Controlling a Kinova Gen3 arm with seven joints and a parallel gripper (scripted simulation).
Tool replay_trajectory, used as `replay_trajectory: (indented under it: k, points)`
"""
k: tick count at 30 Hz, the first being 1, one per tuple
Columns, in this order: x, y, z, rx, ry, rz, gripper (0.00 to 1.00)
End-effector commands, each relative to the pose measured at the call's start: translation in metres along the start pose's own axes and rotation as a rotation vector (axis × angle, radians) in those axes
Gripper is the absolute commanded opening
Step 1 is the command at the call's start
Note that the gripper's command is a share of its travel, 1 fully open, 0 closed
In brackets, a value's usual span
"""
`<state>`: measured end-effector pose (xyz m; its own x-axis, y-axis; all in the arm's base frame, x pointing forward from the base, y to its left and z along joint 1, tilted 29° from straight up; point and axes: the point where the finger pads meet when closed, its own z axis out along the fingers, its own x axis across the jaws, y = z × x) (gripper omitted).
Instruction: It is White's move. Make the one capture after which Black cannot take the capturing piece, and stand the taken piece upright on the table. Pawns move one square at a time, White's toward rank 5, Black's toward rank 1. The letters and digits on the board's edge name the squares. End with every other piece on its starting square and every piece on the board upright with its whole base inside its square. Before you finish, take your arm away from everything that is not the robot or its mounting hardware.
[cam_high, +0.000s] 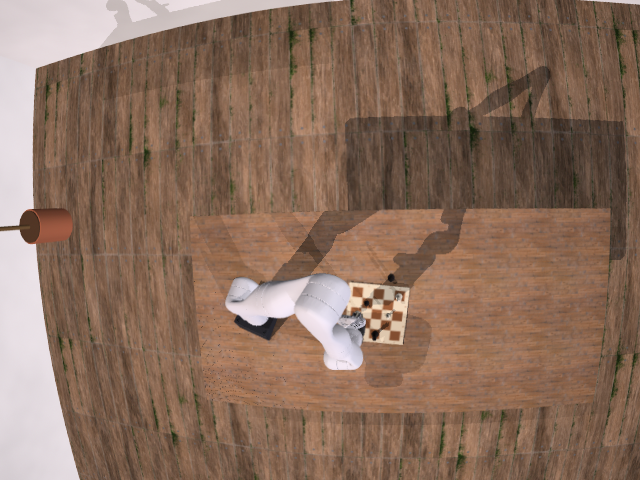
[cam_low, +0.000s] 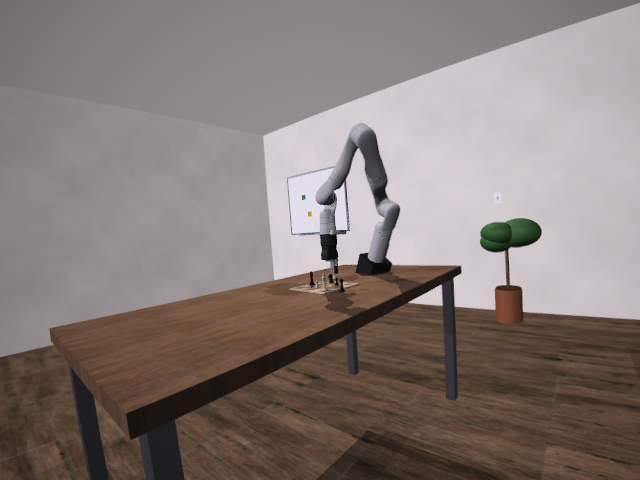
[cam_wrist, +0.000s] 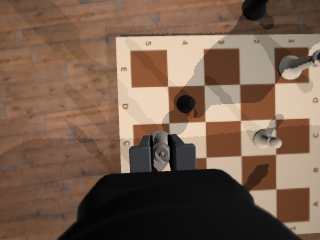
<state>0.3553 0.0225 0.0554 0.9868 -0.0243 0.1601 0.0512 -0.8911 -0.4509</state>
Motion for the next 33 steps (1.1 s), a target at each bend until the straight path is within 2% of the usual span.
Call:
replay_trajectory:
  k: [1, 9, 33]
  points:
    - [-0.0067, 0.0013, 0.0110, 0.005, -0.018, 0.010, 0.00]
    - [-0.0069, 0.0013, 0.0175, 0.005, -0.018, 0.010, 0.00]
    - [-0.0069, 0.0013, 0.0176, 0.005, -0.018, 0.010, 0.00]
